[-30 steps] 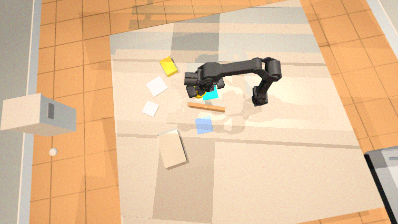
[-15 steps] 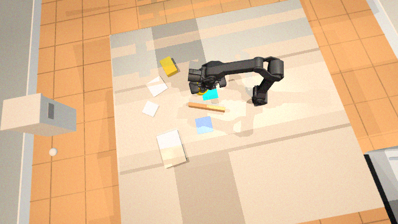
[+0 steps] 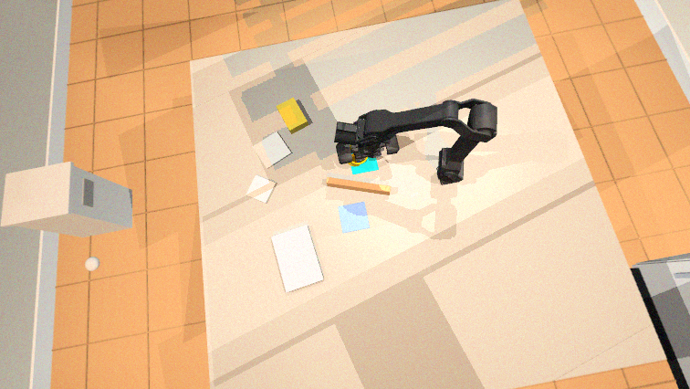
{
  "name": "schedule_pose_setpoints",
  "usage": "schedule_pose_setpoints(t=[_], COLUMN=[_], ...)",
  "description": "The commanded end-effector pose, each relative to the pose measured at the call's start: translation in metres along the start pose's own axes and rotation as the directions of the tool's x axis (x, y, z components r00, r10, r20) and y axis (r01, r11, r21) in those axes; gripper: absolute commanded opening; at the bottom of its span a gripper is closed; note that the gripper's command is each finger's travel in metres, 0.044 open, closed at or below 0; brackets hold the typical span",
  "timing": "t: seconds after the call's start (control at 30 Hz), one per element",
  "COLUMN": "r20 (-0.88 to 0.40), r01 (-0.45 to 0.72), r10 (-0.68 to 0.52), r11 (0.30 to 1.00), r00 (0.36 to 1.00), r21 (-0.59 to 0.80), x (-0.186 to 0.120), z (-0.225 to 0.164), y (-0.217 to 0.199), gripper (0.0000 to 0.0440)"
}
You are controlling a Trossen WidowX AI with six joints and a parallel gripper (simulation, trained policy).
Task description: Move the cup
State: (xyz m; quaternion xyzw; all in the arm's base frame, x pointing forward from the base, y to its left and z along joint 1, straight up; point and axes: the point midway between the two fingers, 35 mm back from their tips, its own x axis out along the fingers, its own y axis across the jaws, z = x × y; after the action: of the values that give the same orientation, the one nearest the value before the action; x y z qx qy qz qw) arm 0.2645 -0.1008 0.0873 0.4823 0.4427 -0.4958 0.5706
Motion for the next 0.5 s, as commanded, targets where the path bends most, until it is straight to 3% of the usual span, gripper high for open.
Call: schedule_pose_setpoints(t=[0.0, 0.2, 0.37, 0.47], r20=[0.002, 0.004, 0.013, 0.013], r01=[0.011, 0.028, -0.014, -0.044], r10=[-0.011, -0.029, 0.013, 0.043], r11=[1.0, 0.999, 0.998, 0.997], r00=[1.0, 1.0, 1.0, 0.999], r21=[0.015, 0.036, 0.058, 0.068], x=[0.007, 0.014, 0.013, 0.01], z=[-0.001, -0.001, 0.004, 0.005], y=[-0.009, -0.021, -0.018, -0.017], gripper=[0.0035, 0.0069, 0.0159, 0.0172])
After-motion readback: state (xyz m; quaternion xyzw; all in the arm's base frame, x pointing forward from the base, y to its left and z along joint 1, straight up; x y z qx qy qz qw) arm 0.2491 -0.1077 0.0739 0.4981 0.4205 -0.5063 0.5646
